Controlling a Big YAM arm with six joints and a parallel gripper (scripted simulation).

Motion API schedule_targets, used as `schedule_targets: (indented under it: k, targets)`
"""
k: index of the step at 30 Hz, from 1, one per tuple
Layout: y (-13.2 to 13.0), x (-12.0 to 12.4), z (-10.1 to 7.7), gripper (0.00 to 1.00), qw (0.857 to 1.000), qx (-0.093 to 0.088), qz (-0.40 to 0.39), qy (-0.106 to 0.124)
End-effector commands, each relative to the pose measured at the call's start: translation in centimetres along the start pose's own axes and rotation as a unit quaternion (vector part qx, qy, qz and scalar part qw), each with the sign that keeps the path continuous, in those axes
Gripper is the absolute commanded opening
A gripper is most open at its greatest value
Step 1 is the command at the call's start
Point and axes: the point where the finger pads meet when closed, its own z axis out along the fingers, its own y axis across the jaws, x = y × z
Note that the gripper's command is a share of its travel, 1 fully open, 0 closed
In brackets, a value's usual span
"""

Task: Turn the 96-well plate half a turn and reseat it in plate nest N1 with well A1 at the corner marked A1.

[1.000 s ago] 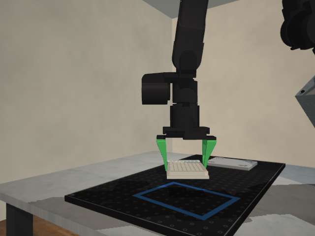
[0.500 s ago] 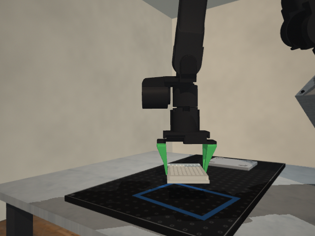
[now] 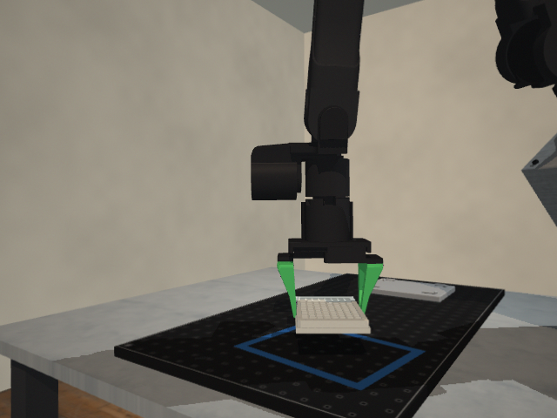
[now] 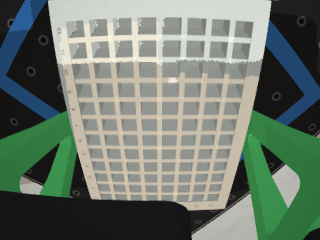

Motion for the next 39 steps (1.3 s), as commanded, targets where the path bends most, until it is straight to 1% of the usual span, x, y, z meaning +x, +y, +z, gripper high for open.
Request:
schedule_targets:
  k: [1, 2, 15, 17, 18, 19, 32, 34, 35, 36, 39]
  targets:
    - [0.7, 0.2, 0.0, 0.0, 1.0, -0.01, 0.0, 0.0]
    - [0.4, 0.2, 0.4, 0.0, 1.0, -0.005, 0.0, 0.0]
    - [0.5, 0.2, 1.2, 0.0, 1.0, -0.006, 0.001, 0.0]
    - [0.5, 0.2, 1.2, 0.0, 1.0, -0.006, 0.001, 0.0]
    - [0.6, 0.3, 1.1, 0.0, 1.0, -0.009, -0.002, 0.001]
    - [0.3, 0.3, 1.4, 0.0, 1.0, -0.004, -0.001, 0.001]
    - [0.4, 0.3, 2.3, 0.0, 1.0, -0.005, 0.0, 0.001]
    - [0.4, 0.3, 2.3, 0.0, 1.0, -0.005, 0.0, 0.001]
    - [0.5, 0.2, 2.0, 0.0, 1.0, -0.009, 0.0, 0.0]
    - [0.2, 0.1, 2.4, 0.0, 1.0, -0.004, 0.001, 0.0]
    - [0.3, 0.3, 2.6, 0.0, 1.0, -0.005, 0.0, 0.001]
